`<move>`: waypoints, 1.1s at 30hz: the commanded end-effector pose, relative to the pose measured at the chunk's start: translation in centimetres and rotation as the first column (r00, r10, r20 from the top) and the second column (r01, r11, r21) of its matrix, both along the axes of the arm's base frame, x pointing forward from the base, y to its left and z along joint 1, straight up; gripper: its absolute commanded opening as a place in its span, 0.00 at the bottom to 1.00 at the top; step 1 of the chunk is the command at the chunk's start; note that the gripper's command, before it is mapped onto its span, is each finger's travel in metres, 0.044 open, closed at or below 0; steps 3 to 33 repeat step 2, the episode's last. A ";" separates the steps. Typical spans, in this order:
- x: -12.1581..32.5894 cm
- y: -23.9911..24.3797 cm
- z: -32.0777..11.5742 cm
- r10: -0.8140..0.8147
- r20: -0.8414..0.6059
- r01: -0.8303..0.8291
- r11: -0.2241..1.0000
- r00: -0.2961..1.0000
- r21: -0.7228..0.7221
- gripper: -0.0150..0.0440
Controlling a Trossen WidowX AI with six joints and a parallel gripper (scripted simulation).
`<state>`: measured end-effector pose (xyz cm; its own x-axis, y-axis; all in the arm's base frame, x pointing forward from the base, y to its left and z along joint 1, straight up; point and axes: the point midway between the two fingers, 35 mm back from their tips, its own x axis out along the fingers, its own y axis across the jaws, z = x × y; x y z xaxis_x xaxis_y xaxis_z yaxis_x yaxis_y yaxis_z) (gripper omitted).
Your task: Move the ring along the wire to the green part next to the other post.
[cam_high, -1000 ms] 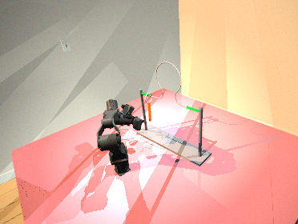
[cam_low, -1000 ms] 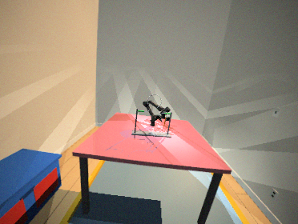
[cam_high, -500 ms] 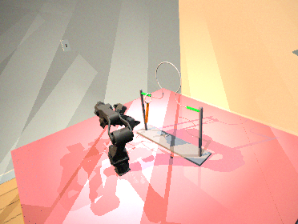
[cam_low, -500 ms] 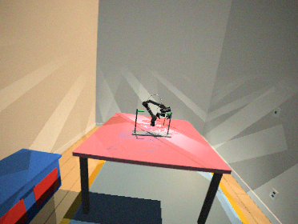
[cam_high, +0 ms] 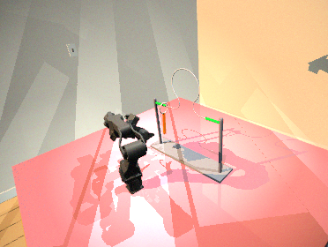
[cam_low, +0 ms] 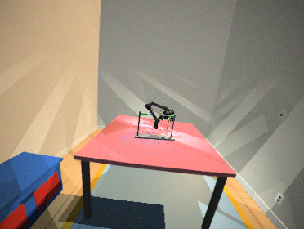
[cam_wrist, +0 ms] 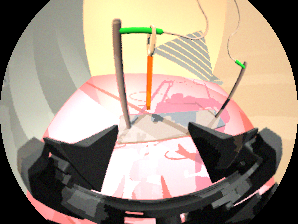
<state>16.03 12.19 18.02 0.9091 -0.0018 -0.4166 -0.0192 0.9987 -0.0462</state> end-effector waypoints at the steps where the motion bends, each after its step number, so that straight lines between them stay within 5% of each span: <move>1: 0.0 0.0 0.1 -0.003 0.005 0.003 1.000 1.000 0.001 1.00; 33: 0.0 0.0 0.1 -0.003 0.005 0.003 1.000 1.000 0.001 1.00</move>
